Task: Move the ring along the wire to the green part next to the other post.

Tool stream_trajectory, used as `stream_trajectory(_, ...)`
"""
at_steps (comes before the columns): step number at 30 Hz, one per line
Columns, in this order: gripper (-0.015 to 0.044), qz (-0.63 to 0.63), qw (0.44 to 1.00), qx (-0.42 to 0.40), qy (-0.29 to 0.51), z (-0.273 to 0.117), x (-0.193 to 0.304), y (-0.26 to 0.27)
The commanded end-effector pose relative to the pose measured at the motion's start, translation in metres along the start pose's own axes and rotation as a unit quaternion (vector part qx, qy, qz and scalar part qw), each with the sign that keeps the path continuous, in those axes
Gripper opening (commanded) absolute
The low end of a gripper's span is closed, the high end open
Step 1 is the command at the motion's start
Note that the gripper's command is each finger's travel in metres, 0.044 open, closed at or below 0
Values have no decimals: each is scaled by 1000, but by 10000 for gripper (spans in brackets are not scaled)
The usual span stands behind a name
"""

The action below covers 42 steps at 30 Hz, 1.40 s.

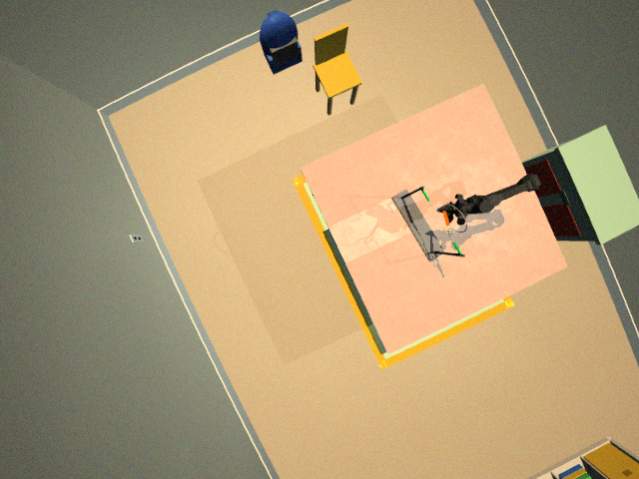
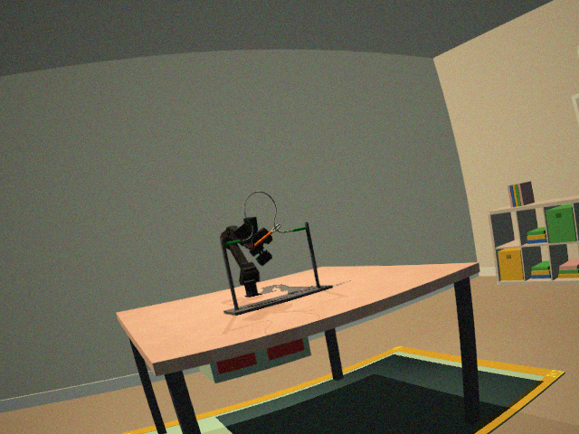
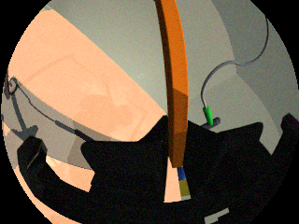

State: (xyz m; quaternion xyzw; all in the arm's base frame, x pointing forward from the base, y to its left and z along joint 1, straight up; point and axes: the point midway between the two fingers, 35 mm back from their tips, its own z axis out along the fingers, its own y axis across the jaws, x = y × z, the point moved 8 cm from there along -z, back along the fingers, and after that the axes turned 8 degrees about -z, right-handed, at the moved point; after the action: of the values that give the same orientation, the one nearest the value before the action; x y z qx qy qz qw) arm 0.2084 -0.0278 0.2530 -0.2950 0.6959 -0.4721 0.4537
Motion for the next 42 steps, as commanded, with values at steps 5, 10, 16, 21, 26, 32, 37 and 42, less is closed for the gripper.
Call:
stream_trajectory(5,-150,78,996,-49,7,-4,-5,21)
stream_trajectory(10,-150,132,988,-81,10,-8,-10,32)
stream_trajectory(16,-150,194,974,-118,13,-13,-18,45)
stream_trajectory(21,-150,243,959,-147,15,-18,-26,54)
stream_trajectory(26,-150,288,942,-173,17,-24,-34,61)
stream_trajectory(32,-150,333,921,-200,20,-30,-44,68)
stream_trajectory(37,-150,362,906,-217,21,-34,-51,72)
stream_trajectory(42,-150,383,894,-229,22,-39,-58,75)
